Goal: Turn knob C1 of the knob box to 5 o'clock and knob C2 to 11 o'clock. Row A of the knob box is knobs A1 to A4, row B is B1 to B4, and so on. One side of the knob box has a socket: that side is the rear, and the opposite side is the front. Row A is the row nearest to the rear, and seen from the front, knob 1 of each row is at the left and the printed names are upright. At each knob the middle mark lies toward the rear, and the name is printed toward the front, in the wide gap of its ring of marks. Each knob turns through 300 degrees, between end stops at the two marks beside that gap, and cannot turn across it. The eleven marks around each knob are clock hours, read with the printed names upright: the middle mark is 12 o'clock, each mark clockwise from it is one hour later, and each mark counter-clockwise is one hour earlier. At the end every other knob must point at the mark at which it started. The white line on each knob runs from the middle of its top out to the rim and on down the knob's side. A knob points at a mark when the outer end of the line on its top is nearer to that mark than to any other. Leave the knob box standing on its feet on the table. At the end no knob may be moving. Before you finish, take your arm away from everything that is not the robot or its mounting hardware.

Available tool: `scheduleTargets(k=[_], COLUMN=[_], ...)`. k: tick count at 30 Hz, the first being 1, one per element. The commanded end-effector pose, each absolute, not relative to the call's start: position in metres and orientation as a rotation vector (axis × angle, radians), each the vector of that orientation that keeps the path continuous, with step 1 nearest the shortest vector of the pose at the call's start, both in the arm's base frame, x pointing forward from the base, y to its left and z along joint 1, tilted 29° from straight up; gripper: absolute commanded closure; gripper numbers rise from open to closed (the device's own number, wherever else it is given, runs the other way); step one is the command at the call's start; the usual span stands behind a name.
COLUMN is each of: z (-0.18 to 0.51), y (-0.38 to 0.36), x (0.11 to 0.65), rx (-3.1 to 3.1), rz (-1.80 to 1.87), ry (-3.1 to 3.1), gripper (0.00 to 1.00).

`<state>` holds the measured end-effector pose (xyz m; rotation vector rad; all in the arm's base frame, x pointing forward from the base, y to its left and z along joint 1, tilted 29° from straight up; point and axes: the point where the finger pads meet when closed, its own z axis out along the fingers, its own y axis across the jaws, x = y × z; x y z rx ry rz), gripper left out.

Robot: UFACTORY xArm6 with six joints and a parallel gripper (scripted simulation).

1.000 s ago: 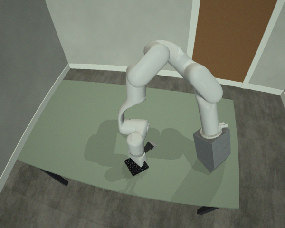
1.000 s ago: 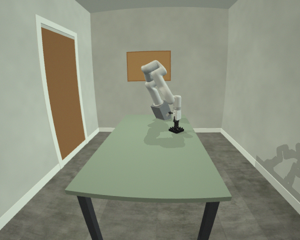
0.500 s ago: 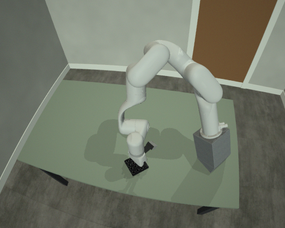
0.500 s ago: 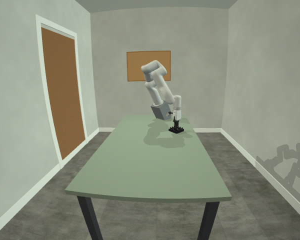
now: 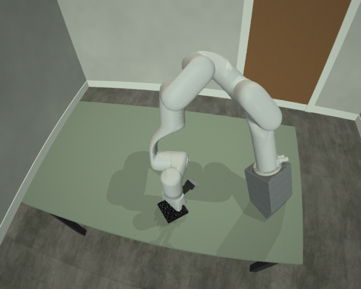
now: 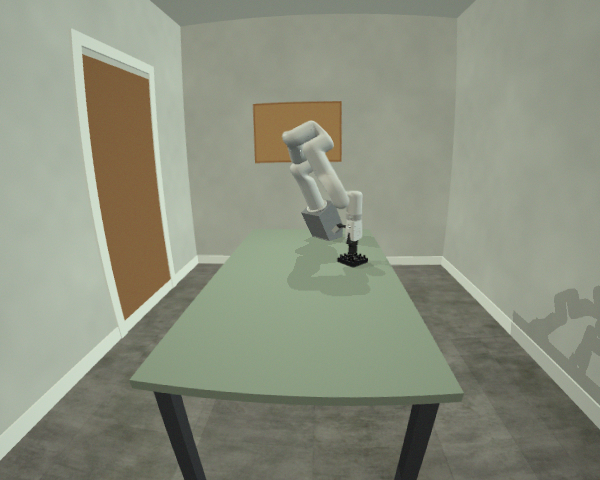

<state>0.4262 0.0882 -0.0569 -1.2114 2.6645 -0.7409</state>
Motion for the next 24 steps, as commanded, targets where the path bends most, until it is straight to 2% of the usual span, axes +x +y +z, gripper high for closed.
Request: scheduleTargets(k=[1, 24], z=[-0.0572, -0.0658], y=[0.0885, 0.0847], x=[0.4274, 0.4304], rx=[-1.211, -1.211], rz=[-0.740, -0.740], ry=[2.662, 2.662], gripper=[0.81, 0.81])
